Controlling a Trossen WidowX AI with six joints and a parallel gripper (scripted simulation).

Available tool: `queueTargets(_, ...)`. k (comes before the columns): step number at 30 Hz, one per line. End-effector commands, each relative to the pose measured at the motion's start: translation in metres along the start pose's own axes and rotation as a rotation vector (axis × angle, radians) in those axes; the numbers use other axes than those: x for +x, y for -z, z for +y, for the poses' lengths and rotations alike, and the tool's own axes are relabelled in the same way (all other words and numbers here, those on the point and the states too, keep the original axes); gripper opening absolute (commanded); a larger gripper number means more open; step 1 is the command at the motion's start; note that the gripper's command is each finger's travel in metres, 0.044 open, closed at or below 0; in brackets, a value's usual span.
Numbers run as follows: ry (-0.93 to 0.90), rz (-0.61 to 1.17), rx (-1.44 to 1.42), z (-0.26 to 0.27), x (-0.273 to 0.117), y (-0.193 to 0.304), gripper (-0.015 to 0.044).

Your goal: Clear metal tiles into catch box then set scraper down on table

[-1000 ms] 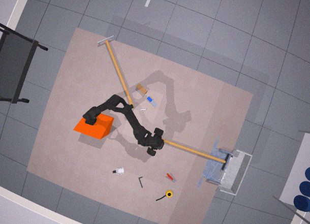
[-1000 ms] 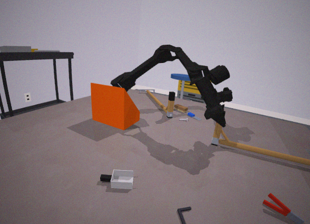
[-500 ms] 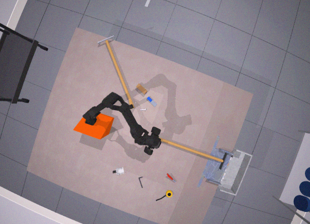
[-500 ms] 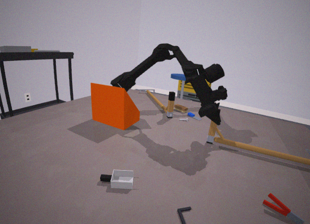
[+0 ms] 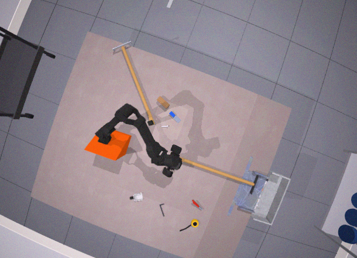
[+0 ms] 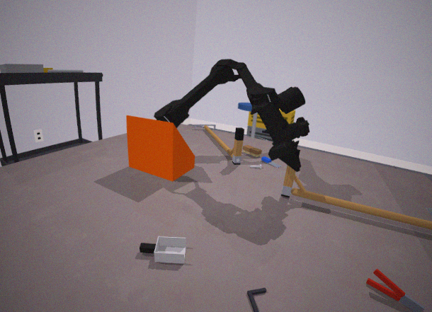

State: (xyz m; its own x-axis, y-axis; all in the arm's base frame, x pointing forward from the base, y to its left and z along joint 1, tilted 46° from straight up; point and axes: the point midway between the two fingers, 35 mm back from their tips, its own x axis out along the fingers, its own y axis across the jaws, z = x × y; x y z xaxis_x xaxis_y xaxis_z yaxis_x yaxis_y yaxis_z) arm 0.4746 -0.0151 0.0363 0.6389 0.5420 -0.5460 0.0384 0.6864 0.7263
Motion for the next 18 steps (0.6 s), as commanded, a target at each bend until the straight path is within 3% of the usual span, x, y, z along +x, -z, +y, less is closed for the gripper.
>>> queueTargets(1, -0.005, -0.017, -0.015, 0.004, -0.008, -0.002, 0.0)
queueTargets(18, -0.004, -0.018, -0.013, 0.004, -0.024, 0.018, 0.0)
